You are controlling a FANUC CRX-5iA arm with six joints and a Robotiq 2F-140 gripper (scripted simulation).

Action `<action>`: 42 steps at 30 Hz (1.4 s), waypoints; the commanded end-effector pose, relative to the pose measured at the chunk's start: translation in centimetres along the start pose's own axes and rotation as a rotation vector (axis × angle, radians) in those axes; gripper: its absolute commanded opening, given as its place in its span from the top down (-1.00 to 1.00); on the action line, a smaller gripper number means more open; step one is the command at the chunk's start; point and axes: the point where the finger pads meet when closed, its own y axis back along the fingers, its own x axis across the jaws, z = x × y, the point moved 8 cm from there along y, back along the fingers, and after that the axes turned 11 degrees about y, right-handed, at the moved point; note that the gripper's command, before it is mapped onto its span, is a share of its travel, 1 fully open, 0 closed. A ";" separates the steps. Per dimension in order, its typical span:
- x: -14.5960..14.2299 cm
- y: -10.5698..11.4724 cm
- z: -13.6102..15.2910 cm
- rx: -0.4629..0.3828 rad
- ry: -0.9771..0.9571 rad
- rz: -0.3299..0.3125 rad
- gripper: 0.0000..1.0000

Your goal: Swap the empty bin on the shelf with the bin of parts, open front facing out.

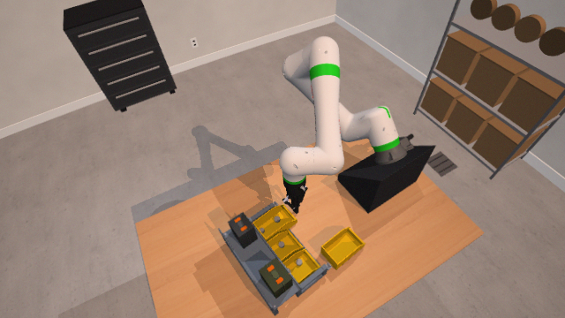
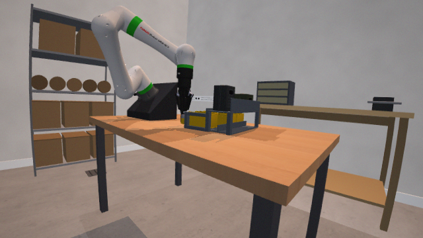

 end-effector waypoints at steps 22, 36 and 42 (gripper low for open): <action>-0.1 0.1 0.0 0.000 0.000 -0.002 0.80; -1.1 0.1 -0.2 0.000 0.000 -0.002 0.80; -1.8 0.2 -0.3 0.000 0.000 -0.002 0.80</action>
